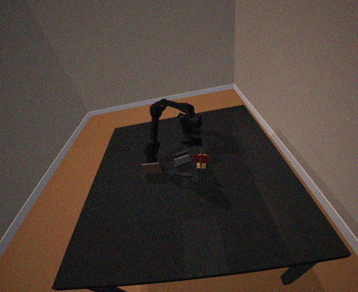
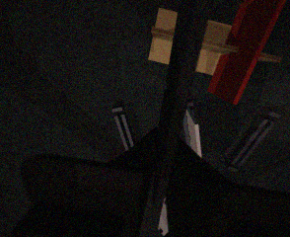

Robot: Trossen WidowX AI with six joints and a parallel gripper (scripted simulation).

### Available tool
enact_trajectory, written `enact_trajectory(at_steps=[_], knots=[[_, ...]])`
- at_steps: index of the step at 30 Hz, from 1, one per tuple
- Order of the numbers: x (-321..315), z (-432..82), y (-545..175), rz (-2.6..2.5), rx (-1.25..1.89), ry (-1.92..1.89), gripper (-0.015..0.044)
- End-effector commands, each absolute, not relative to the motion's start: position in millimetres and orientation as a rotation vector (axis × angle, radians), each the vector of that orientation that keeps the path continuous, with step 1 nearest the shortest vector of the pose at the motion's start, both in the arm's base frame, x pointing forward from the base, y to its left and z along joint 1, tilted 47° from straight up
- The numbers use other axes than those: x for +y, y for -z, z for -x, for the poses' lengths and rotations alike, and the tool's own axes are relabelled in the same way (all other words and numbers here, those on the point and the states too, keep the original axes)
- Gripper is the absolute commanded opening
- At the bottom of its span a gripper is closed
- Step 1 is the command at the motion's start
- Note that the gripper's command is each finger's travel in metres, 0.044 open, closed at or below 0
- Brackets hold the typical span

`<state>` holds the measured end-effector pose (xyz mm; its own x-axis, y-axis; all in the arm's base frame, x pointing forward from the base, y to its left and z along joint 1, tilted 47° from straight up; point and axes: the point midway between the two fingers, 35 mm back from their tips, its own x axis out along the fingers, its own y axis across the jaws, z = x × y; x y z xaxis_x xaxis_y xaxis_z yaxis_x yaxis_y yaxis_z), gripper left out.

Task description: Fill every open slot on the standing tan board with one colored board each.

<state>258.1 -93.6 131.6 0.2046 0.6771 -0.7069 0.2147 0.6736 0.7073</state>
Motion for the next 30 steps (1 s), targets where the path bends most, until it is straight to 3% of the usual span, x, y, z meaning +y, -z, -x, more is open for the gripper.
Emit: enact_trajectory(at_steps=[1, 30], knots=[[-96.1, -266.1, -128.3, -0.843, 1.367, -0.372, 0.0], [-94.4, -298.7, -97.7, -0.915, 1.398, -0.334, 0.0]])
